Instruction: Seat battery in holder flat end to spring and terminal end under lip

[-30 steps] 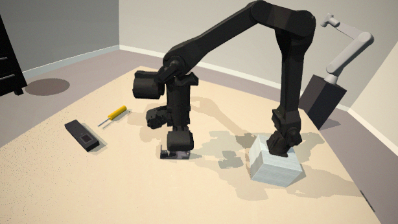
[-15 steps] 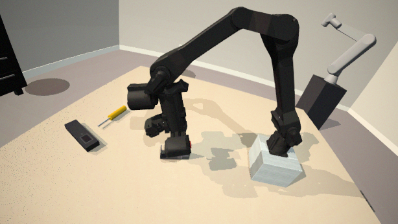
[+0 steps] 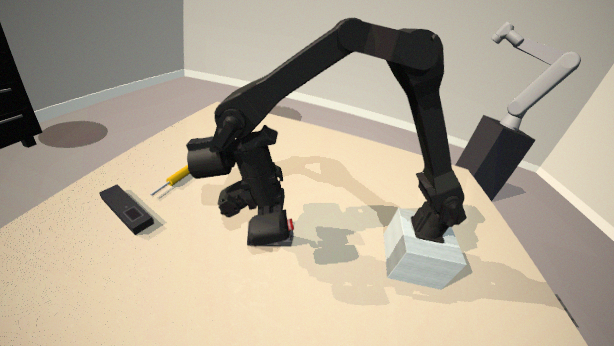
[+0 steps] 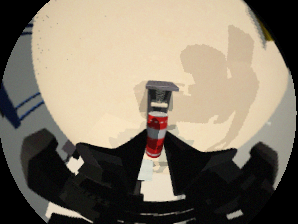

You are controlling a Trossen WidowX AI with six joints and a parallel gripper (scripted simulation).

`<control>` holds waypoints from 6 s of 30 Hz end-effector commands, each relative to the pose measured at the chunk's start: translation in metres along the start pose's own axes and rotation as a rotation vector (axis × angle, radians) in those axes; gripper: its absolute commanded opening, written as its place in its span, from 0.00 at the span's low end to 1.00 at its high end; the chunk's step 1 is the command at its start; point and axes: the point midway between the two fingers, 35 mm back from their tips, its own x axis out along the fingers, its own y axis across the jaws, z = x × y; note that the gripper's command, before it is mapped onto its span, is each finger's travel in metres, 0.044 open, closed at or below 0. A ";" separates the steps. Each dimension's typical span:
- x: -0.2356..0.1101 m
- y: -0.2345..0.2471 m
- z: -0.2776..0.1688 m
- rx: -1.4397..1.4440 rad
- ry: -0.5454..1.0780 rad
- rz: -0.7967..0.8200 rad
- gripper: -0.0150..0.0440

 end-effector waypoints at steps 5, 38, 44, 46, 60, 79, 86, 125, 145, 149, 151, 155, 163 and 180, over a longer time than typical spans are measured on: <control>0.004 -0.001 0.004 0.005 0.055 -0.003 0.39; 0.009 -0.001 0.016 0.008 0.166 0.009 0.39; 0.008 -0.001 0.019 0.008 0.165 0.010 0.39; 0.008 -0.001 0.020 0.008 0.165 0.010 0.39; 0.006 -0.001 0.027 0.007 0.167 0.011 0.39; 0.005 -0.002 0.031 0.007 0.136 0.012 0.39; 0.007 -0.002 0.031 0.007 0.106 0.013 0.39; 0.013 -0.002 0.029 0.004 -0.061 0.015 0.39; 0.016 -0.002 0.027 0.001 -0.146 0.014 0.39; 0.016 -0.002 0.026 0.000 -0.162 0.014 0.39; 0.017 -0.002 0.026 0.000 -0.171 0.013 0.39; 0.017 -0.002 0.025 -0.001 -0.187 0.013 0.39; 0.018 -0.002 0.023 -0.003 -0.220 0.010 0.39; 0.021 -0.002 0.017 -0.005 -0.250 0.006 0.39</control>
